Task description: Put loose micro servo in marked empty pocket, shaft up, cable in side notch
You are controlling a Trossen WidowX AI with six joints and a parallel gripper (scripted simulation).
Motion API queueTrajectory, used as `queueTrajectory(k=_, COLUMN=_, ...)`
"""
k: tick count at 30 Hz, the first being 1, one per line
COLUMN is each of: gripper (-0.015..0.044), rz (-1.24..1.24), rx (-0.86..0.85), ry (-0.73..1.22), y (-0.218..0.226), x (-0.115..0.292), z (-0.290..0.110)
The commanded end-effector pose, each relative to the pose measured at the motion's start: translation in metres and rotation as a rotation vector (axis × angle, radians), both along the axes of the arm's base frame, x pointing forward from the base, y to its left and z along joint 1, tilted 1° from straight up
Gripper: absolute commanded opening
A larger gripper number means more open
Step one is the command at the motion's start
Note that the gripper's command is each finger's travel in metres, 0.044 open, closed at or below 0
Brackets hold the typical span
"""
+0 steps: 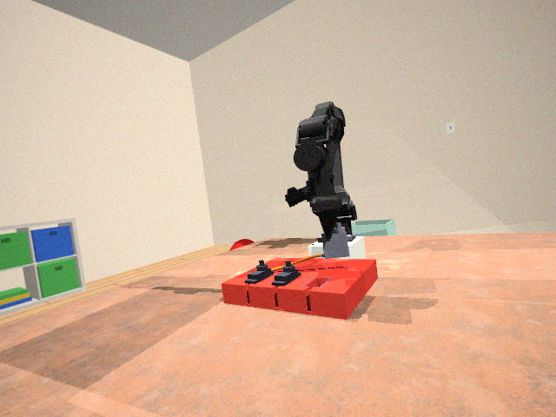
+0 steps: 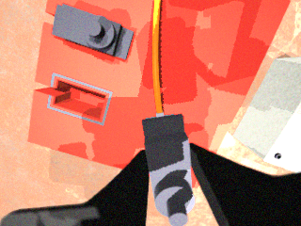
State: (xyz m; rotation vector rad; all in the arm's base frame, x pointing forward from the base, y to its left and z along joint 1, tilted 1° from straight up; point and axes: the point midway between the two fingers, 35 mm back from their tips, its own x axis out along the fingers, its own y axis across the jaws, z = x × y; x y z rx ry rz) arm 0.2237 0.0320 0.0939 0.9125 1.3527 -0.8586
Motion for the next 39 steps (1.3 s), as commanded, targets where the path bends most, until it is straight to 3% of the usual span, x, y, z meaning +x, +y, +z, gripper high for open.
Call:
queueTrajectory(k=1, gripper=0.0, rz=0.0, rx=-0.002, ry=-0.007, y=0.0075, x=0.002, z=0.0017)
queueTrajectory(k=33, gripper=0.0, rz=1.038, rx=-0.049, ry=-0.019, y=0.0075, x=0.002, z=0.0018)
queueTrajectory(k=39, gripper=0.0, rz=1.089, rx=-0.051, ry=-0.019, y=0.0075, x=0.002, z=0.0018)
